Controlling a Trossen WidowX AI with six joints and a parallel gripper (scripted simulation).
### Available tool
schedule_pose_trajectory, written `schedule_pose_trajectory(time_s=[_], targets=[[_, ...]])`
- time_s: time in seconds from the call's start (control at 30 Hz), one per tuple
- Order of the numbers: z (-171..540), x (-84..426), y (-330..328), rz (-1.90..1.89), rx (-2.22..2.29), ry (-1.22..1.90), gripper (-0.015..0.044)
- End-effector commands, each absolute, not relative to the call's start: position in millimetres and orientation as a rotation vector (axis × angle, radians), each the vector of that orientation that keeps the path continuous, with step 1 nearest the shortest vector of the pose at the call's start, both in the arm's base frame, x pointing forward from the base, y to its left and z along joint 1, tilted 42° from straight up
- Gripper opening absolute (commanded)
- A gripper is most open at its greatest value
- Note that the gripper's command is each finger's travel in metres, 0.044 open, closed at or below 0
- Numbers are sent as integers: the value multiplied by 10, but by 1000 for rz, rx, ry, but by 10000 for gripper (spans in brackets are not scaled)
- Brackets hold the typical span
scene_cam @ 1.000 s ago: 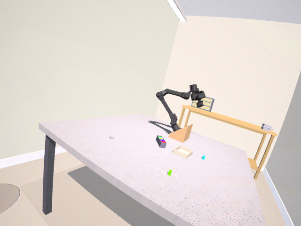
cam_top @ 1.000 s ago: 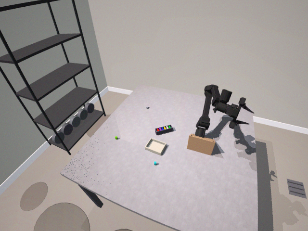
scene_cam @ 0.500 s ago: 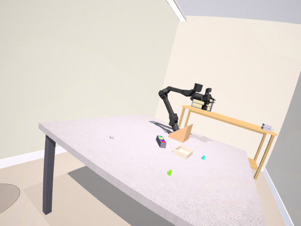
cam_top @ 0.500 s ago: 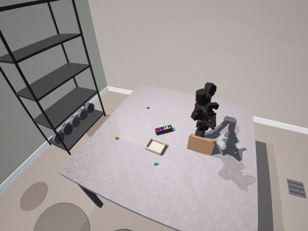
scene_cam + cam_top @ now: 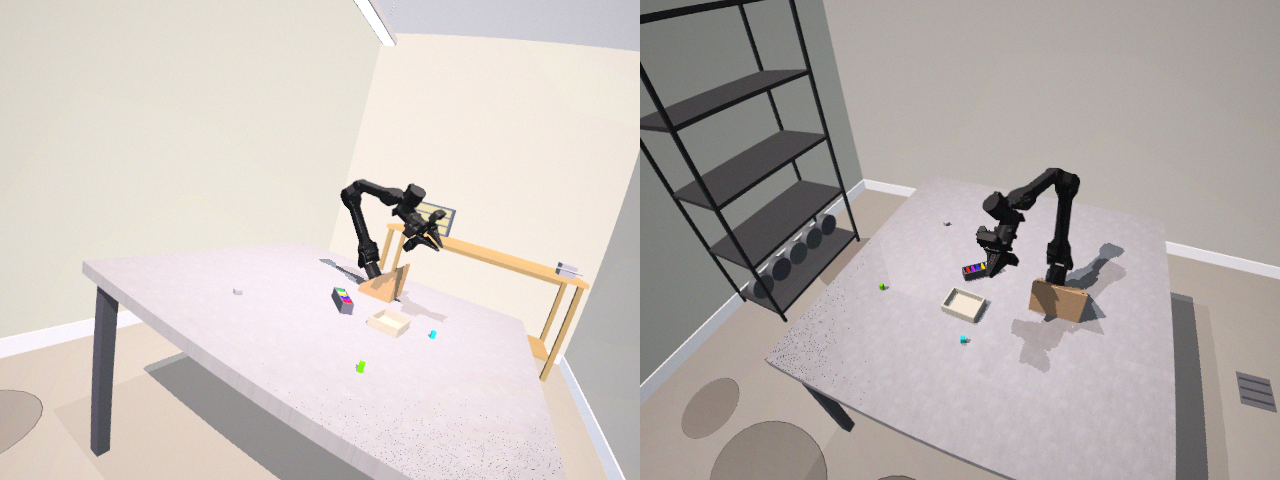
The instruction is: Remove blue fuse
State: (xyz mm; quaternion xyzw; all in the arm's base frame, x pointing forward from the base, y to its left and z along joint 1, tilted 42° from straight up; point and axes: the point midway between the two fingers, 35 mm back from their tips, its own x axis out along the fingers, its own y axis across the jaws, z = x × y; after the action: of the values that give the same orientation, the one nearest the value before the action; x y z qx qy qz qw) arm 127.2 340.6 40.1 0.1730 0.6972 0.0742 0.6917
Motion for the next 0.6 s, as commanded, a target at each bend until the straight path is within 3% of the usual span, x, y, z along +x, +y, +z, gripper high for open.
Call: schedule_pose_trajectory(time_s=[0.0,0.3,0.57], targets=[[272,1856,2960,-119,367,1436,74],[245,2716,1723,-658,225,1204,74],[409,3021,781,-983,51,1074,74]])
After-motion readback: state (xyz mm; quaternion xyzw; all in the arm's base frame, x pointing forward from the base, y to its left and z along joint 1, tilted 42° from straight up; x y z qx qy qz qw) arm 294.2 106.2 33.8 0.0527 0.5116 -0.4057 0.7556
